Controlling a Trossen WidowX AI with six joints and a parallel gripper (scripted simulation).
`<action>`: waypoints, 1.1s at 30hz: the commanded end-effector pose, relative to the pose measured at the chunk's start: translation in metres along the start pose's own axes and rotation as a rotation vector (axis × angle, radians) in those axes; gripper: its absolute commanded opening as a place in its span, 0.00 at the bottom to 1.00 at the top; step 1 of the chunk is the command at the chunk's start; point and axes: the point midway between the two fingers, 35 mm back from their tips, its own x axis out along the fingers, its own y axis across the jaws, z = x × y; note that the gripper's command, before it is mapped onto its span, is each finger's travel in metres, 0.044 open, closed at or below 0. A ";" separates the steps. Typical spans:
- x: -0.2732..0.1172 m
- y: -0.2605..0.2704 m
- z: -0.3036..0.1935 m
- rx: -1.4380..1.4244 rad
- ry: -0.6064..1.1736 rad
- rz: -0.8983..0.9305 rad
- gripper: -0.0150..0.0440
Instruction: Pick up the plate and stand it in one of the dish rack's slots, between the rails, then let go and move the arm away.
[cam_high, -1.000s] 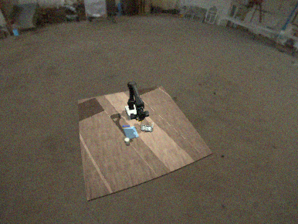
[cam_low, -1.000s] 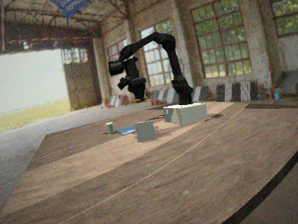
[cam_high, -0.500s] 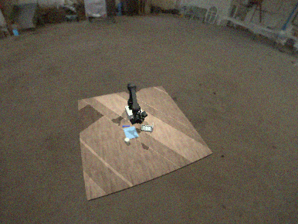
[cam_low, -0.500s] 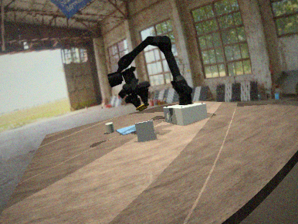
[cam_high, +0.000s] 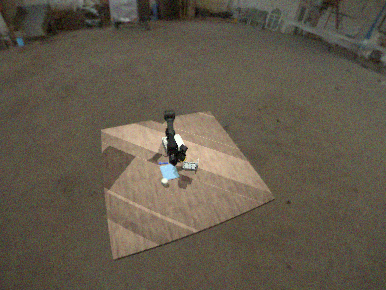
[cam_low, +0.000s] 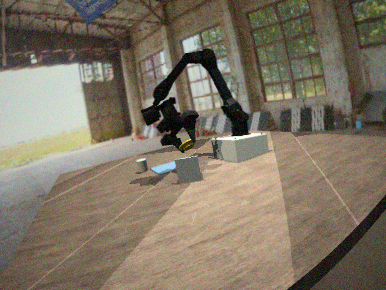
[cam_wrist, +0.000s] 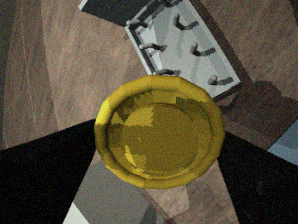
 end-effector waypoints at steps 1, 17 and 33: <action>0.006 -0.002 -0.002 -0.091 -0.041 0.052 0.25; 0.023 -0.011 -0.009 -0.424 -0.258 0.182 0.25; 0.031 -0.019 -0.015 -0.740 -0.552 0.180 0.25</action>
